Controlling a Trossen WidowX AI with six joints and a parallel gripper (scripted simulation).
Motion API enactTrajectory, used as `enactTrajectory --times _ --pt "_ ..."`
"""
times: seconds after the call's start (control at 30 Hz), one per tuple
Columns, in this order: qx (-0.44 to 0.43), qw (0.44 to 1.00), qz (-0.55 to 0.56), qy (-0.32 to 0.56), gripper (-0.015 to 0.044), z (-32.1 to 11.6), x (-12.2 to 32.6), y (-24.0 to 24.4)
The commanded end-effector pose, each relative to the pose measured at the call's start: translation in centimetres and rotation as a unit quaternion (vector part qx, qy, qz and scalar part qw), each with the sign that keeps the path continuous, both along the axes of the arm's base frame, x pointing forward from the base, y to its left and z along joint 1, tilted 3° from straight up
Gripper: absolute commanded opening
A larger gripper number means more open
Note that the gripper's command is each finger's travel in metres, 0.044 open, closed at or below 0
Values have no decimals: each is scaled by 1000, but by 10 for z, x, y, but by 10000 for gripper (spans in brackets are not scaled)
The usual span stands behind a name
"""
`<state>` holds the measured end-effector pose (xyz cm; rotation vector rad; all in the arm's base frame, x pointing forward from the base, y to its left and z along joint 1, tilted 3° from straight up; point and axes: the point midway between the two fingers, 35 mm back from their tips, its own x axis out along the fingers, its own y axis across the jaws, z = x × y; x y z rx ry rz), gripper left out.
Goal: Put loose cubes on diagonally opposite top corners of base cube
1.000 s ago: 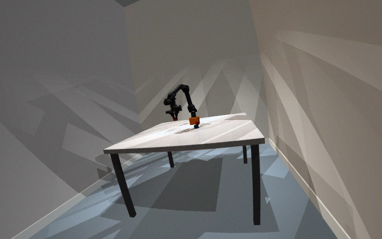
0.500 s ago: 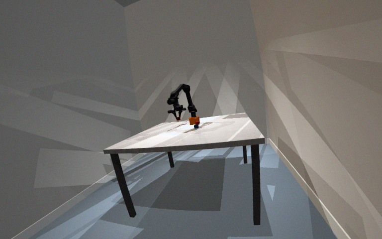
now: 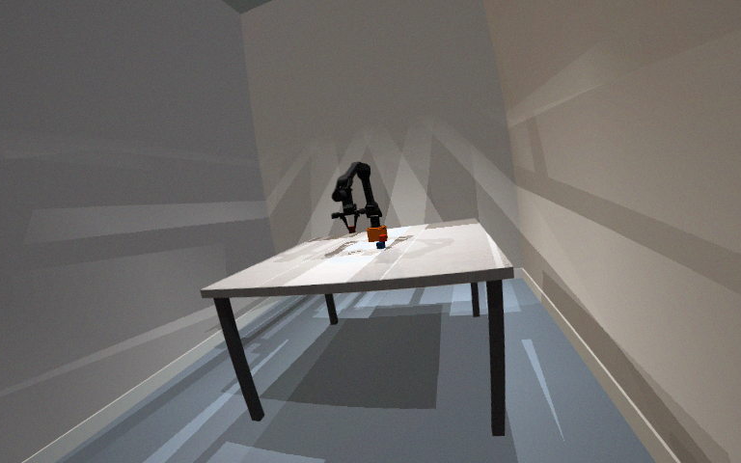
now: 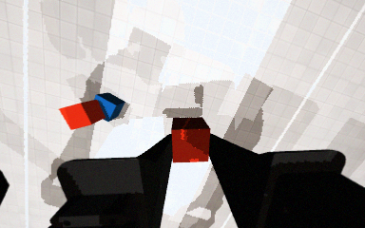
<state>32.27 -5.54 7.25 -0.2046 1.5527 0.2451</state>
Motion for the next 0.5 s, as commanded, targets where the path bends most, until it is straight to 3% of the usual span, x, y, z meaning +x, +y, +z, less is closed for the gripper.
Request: enactTrajectory --times 0.0,0.47 --pt "3 999 -52 3 105 -2 -1 10" --pt "4 971 -241 9 105 -2 -2 44"
